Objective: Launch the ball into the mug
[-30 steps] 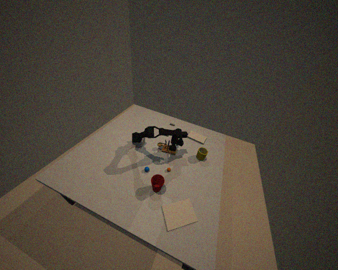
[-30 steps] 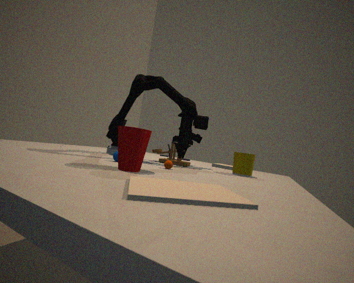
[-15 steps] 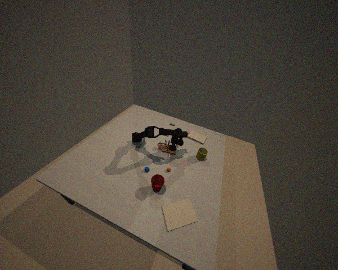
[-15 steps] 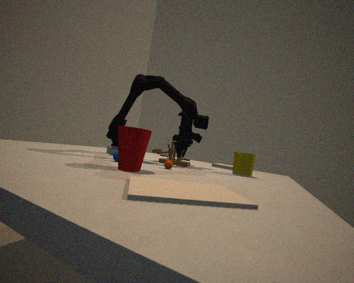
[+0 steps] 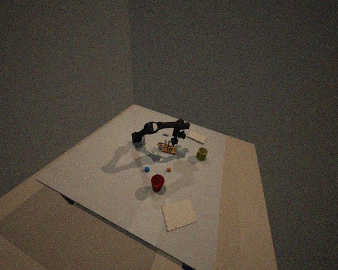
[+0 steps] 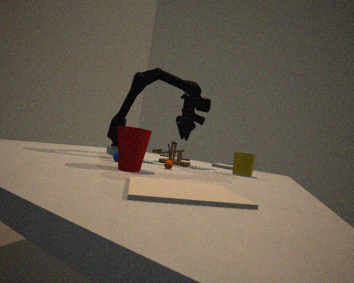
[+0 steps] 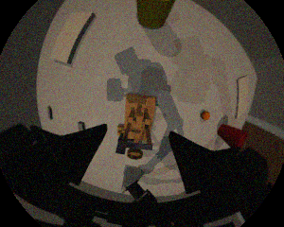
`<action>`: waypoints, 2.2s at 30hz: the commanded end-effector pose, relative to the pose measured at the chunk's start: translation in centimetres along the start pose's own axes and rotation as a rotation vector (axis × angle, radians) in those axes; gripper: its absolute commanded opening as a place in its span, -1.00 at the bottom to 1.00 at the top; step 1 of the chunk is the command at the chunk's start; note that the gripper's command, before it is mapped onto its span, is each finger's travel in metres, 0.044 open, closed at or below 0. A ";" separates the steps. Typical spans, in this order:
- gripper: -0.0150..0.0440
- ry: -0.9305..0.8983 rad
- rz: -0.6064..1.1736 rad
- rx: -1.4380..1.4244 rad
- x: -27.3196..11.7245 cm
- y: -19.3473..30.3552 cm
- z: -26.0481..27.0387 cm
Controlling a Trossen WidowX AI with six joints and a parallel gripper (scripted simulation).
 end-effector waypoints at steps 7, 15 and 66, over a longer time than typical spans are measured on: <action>1.00 0.002 -0.006 0.000 4.1 0.2 -0.1; 1.00 0.002 -0.006 0.000 4.8 0.2 -0.1; -0.49 -0.001 -0.003 0.006 4.4 0.1 -0.1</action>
Point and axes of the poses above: the point midway between the two fingers, 35 mm back from their tips, its own x axis out along the fingers, its own z axis across the jaws, y = z × x, the point moved 2 cm from there along -x, back along the fingers, and after that the axes turned 9 degrees about x, right-handed, at the moved point
